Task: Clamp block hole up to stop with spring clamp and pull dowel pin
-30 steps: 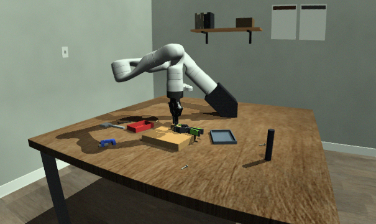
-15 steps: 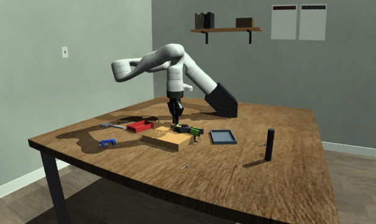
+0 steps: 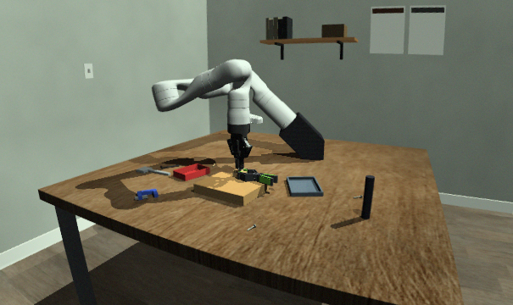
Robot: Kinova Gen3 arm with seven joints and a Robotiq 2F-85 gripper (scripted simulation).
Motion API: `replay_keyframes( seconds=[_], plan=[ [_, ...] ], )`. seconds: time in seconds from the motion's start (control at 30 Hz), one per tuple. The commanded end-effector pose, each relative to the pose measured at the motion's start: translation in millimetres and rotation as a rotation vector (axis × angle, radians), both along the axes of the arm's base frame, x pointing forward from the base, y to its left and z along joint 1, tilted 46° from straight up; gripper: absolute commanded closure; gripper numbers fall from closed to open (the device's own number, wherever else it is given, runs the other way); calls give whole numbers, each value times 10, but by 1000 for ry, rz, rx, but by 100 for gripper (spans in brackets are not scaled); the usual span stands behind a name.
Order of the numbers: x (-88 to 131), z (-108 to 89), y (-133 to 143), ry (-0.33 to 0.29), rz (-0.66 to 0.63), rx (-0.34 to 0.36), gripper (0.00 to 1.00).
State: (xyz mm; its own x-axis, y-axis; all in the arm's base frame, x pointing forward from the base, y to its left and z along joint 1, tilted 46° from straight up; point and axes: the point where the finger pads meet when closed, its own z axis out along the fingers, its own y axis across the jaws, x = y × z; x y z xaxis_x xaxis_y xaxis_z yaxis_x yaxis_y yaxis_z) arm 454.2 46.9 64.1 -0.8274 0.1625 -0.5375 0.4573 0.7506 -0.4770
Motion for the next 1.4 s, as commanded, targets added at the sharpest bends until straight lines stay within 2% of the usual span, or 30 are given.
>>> replay_keyframes(
  seconds=[0.0,1.37],
  plan=[
    [4,10,12,4,8,-2,90],
    [3,12,14,173,192,-89,90]
  ],
)
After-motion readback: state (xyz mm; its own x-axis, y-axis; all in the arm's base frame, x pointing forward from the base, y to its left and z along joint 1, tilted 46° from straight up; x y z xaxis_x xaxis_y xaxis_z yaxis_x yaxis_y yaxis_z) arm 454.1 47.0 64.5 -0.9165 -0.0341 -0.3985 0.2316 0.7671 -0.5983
